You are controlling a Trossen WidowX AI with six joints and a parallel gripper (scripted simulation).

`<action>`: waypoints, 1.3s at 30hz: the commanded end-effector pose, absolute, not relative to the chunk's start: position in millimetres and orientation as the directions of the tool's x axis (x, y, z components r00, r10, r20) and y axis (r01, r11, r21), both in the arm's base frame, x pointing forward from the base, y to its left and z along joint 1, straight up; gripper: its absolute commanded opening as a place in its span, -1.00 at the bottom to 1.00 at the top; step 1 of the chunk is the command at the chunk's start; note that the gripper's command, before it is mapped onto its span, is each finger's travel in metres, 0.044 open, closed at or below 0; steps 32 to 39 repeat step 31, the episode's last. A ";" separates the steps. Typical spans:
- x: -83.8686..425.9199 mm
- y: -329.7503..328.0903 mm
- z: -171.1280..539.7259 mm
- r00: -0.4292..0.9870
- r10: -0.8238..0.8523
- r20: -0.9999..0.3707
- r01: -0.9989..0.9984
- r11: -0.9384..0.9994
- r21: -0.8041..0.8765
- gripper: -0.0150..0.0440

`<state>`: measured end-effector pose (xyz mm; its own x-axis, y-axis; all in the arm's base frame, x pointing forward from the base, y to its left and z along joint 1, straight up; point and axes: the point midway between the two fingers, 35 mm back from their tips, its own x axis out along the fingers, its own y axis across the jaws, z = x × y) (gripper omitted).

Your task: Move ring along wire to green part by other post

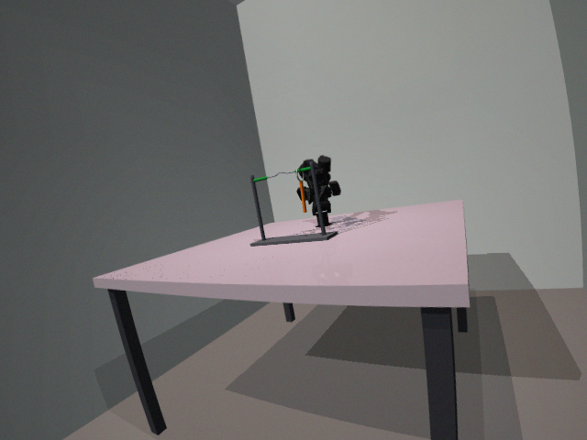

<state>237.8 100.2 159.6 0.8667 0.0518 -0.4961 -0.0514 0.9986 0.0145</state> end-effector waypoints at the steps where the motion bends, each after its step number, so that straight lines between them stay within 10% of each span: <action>1: 219.6 100.9 171.8 0.868 0.057 -0.493 -0.054 0.998 0.021 0.41; 8: 198.2 95.8 184.0 0.871 0.058 -0.488 -0.056 0.998 0.019 1.00; 39: 198.2 95.8 184.0 0.871 0.058 -0.488 -0.056 0.998 0.019 1.00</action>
